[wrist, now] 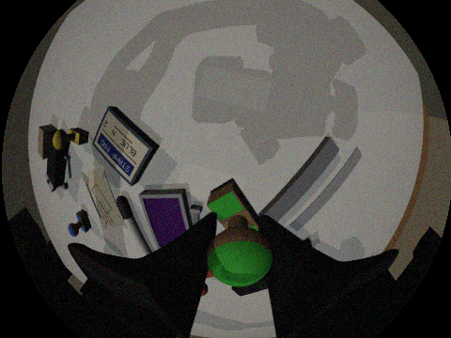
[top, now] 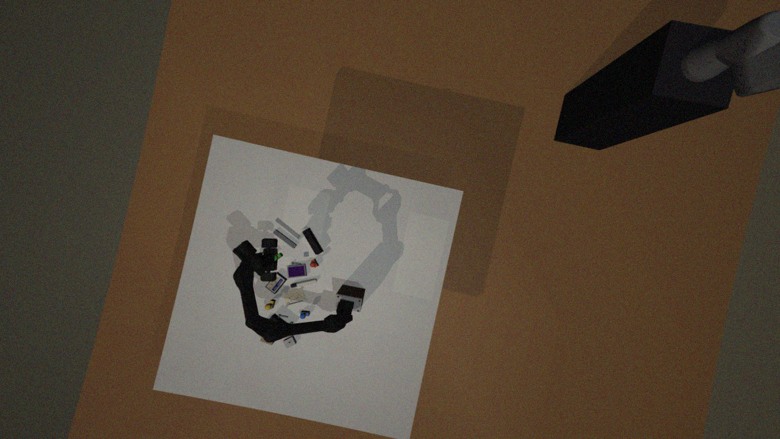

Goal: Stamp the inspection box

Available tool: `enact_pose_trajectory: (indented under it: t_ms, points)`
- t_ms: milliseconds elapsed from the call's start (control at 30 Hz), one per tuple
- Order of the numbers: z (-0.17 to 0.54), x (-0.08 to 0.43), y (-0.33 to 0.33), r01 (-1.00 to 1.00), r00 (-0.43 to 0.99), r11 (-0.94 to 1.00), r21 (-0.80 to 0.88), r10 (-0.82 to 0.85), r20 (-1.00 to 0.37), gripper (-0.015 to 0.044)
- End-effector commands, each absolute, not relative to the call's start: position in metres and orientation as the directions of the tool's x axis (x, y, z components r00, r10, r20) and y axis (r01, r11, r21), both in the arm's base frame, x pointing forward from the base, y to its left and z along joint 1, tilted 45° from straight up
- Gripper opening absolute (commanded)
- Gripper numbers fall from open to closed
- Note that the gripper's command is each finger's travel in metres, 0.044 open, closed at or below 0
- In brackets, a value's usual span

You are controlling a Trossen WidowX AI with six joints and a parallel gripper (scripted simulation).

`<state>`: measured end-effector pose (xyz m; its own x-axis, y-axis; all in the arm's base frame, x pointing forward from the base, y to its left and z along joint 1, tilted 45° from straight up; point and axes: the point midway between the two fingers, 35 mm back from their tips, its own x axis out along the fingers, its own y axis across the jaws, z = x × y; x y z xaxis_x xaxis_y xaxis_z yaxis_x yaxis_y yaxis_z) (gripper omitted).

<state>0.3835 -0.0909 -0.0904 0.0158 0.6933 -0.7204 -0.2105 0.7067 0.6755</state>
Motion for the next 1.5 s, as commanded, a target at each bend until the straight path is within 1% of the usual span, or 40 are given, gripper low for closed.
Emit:
enact_pose_trajectory:
  t_ms: [0, 1467]
  points:
    - [-0.094, 0.385, -0.088, -0.220, 0.009, 0.706, 0.673, 0.692, -0.722, 0.0000]
    - [-0.142, 0.385, -0.042, -0.220, 0.009, 0.704, 0.676, 0.694, -0.720, 0.0000]
